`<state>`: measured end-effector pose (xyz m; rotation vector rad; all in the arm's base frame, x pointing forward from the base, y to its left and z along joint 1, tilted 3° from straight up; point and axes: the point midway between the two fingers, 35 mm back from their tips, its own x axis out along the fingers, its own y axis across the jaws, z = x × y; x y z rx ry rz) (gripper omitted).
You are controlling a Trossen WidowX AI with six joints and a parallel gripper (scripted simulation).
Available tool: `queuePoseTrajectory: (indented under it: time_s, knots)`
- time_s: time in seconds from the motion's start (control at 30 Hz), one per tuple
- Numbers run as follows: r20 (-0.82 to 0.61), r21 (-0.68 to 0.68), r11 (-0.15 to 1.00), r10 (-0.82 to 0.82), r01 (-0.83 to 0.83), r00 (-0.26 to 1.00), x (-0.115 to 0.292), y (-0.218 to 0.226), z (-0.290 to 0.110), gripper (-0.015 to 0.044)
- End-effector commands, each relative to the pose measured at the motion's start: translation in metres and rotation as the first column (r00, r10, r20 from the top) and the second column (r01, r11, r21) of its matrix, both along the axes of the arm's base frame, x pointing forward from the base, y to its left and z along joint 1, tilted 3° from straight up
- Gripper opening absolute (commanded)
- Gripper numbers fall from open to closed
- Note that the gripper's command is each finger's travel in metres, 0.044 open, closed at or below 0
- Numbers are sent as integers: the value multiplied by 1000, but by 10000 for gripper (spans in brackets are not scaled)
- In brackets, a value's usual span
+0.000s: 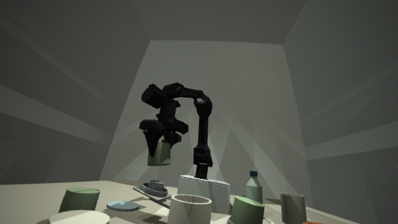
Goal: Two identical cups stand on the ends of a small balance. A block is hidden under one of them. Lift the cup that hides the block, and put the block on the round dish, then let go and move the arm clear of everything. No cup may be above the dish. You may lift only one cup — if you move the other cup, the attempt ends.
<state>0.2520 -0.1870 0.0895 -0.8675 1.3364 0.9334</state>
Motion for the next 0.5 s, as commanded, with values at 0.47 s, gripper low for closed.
queuePoseTrajectory:
  time_s: [0.47]
  knots:
    - [2, -10, 1000, 1, -1, 1000, -46, -53, -32, 0]
